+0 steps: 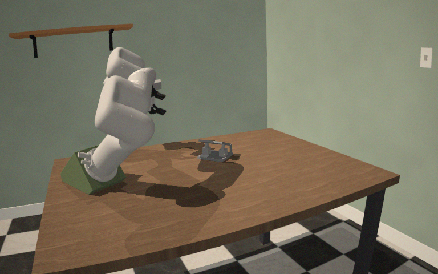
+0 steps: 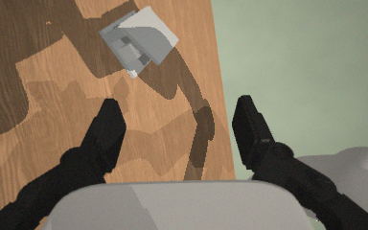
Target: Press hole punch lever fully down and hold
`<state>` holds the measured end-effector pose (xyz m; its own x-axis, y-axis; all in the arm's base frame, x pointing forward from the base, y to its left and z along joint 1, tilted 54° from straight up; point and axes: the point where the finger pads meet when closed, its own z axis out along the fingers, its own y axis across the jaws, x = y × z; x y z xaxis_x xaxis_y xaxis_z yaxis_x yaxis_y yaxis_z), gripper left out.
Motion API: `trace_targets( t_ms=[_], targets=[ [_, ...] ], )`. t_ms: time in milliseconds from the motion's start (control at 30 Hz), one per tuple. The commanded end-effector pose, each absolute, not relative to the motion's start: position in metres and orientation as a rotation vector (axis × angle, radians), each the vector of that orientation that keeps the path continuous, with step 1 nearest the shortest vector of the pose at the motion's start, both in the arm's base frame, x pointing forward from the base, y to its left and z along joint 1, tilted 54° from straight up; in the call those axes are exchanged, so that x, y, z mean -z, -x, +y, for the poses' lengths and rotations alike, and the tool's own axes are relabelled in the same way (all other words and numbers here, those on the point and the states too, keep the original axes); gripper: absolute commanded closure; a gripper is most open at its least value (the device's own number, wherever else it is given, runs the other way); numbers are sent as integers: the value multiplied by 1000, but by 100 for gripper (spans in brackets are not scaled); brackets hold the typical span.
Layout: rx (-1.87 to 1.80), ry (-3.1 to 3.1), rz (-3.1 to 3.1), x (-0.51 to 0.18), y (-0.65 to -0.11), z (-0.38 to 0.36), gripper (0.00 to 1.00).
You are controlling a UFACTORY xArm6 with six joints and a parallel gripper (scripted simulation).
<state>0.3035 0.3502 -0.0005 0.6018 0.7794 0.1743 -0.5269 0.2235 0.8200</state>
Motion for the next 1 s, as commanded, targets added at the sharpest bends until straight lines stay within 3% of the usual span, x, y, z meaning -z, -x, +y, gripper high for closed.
trace_targets(
  t_ms=[0,967],
  targets=[
    [-923,-993,298,-1,-303,352,0],
    [-437,-1472,481,-82,-402,302,0]
  ],
)
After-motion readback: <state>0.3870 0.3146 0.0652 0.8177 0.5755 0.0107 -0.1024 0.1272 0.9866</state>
